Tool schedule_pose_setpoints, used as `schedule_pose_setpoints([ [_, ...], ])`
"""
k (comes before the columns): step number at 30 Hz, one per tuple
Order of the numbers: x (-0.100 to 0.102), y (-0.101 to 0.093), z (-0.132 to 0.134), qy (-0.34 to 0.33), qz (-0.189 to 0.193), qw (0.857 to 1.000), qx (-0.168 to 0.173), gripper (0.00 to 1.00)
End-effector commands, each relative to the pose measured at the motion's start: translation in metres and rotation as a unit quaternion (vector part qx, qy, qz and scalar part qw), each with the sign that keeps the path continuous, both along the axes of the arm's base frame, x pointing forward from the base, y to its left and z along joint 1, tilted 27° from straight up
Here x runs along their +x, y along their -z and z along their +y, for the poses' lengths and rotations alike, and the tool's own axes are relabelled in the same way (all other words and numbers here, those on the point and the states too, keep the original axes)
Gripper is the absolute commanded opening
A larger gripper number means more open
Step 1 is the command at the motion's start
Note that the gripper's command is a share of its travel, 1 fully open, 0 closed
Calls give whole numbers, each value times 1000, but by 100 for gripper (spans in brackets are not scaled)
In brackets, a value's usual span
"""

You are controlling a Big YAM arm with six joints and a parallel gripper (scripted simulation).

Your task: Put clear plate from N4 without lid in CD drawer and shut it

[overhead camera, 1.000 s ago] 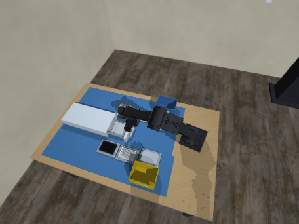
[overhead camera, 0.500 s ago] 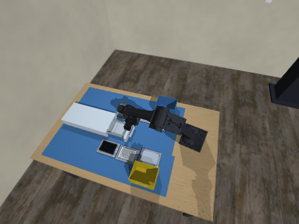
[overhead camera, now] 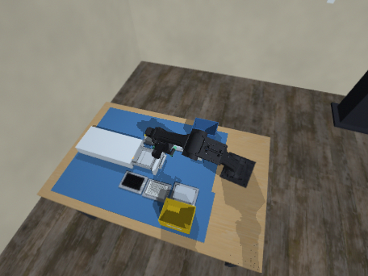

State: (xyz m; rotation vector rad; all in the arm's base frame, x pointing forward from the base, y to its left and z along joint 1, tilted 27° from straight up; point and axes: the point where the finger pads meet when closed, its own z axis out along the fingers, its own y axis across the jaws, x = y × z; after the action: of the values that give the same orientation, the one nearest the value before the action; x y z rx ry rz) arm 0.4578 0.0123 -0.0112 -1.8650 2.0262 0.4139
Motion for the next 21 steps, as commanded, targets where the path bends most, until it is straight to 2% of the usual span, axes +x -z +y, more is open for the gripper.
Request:
schedule_pose_setpoints([
  [1, 19, -6, -25, 64, 12, 998, 4, 100],
  [9, 18, 8, -51, 168, 63, 984, 11, 100],
  [17, 17, 23, -81, 283, 120, 951, 20, 100],
  [19, 17, 23, -81, 283, 120, 951, 20, 100],
  [21, 17, 26, -89, 312, 134, 940, 23, 100],
])
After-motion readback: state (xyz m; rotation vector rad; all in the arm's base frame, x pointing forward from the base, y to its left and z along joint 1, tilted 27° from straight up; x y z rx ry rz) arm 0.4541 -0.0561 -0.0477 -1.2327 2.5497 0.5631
